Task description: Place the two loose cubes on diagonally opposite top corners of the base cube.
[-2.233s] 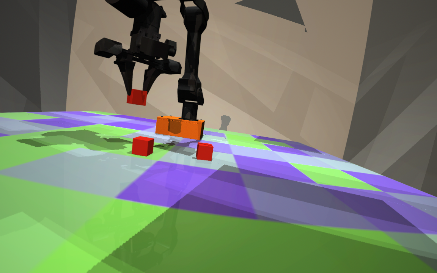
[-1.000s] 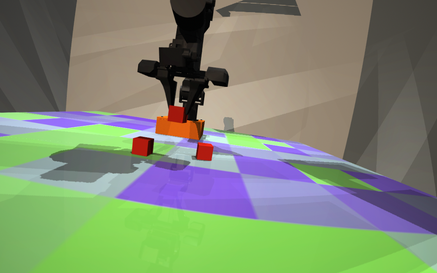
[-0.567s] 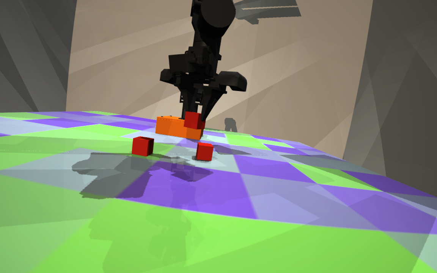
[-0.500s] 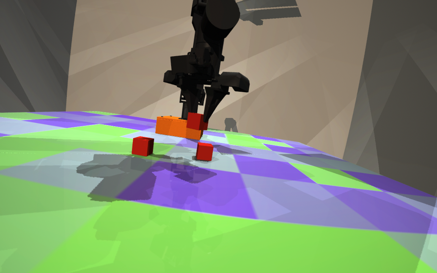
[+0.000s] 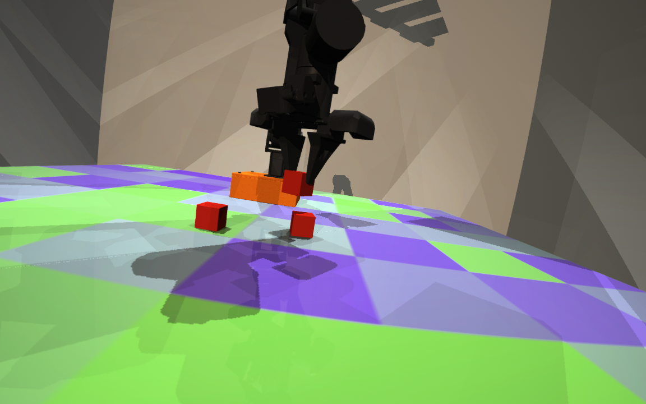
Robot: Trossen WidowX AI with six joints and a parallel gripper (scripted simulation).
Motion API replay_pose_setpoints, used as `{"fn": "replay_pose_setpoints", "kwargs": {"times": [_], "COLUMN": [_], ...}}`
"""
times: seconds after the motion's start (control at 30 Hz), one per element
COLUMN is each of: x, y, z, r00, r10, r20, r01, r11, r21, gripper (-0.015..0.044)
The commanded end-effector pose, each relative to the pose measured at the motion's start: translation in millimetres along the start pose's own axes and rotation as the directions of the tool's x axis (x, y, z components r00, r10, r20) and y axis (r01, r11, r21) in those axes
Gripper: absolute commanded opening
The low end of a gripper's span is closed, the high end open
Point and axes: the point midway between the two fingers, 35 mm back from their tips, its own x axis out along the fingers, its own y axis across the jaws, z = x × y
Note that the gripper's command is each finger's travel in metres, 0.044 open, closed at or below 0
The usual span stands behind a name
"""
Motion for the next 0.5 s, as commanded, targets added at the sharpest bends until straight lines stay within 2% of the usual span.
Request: {"fn": "replay_pose_setpoints", "kwargs": {"times": [0.0,0.47], "x": [5,28], "y": [1,1], "z": [0,-2], "r00": [1.000,1.000], "r10": [-0.001,-0.001], "r20": [-0.004,-0.004], "r01": [0.001,0.001], "r11": [1.000,1.000], "r21": [0.004,0.012], "gripper": [0.0105,0.0105]}}
